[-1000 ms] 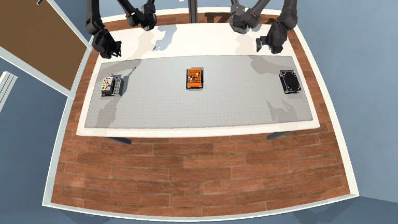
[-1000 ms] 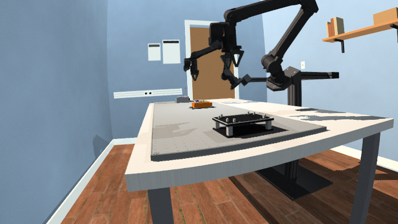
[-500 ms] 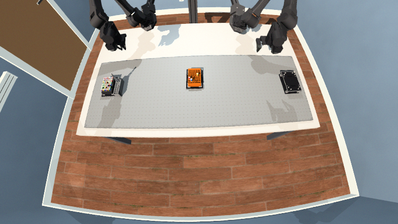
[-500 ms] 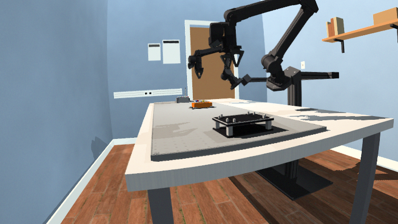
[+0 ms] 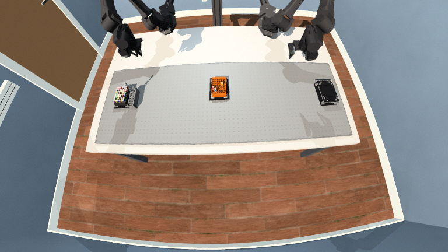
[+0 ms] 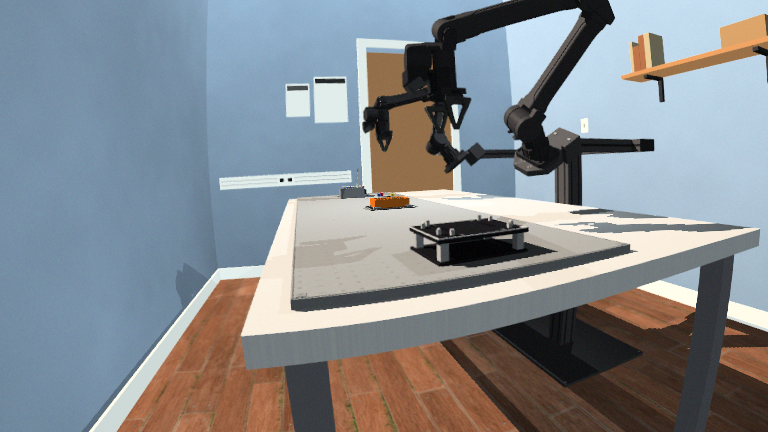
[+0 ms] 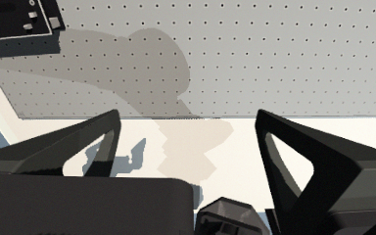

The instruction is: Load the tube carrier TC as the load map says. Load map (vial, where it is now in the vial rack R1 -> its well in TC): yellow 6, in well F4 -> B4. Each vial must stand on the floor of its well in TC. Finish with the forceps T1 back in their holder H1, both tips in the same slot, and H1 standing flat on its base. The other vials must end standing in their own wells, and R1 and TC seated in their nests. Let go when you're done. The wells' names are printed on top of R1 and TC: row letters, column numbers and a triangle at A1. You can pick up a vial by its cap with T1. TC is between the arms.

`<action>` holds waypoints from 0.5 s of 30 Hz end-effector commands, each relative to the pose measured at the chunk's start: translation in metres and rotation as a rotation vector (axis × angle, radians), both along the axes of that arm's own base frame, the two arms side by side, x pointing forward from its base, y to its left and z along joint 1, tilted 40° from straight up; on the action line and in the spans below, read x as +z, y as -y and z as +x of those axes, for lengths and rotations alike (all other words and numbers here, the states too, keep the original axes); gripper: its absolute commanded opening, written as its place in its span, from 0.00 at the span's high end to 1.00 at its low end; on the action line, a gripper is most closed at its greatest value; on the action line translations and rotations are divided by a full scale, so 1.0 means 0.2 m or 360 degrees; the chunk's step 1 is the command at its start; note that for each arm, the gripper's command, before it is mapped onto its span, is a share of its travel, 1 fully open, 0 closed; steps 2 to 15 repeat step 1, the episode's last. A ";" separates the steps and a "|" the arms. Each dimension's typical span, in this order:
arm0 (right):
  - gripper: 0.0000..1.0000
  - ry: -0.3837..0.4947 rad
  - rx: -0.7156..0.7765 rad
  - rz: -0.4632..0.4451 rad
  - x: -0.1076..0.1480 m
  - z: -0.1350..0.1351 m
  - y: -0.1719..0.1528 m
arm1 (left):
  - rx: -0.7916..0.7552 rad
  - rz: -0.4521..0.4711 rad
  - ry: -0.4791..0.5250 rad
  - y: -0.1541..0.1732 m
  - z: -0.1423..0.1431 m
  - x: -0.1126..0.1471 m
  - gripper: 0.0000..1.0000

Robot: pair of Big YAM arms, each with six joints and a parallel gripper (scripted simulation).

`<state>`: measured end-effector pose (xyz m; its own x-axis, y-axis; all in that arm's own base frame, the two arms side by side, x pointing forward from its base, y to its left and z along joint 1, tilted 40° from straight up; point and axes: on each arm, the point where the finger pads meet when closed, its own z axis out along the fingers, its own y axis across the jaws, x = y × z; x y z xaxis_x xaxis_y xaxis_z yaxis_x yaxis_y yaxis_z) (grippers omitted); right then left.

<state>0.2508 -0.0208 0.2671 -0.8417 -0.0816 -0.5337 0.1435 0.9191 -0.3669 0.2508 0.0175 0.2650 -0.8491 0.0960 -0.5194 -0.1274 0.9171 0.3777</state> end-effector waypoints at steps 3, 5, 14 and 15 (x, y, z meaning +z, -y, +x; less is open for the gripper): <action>0.76 0.0031 -0.0007 0.0012 0.06 0.01 -0.01 | 0.0009 -0.0017 0.0048 0.01 0.02 0.06 0.00; 0.76 0.0031 -0.0007 0.0012 0.06 0.01 -0.01 | 0.0009 -0.0017 0.0048 0.01 0.02 0.06 0.00; 0.76 0.0031 -0.0007 0.0012 0.06 0.01 -0.01 | 0.0009 -0.0017 0.0048 0.01 0.02 0.06 0.00; 0.76 0.0031 -0.0007 0.0012 0.06 0.01 -0.01 | 0.0009 -0.0017 0.0048 0.01 0.02 0.06 0.00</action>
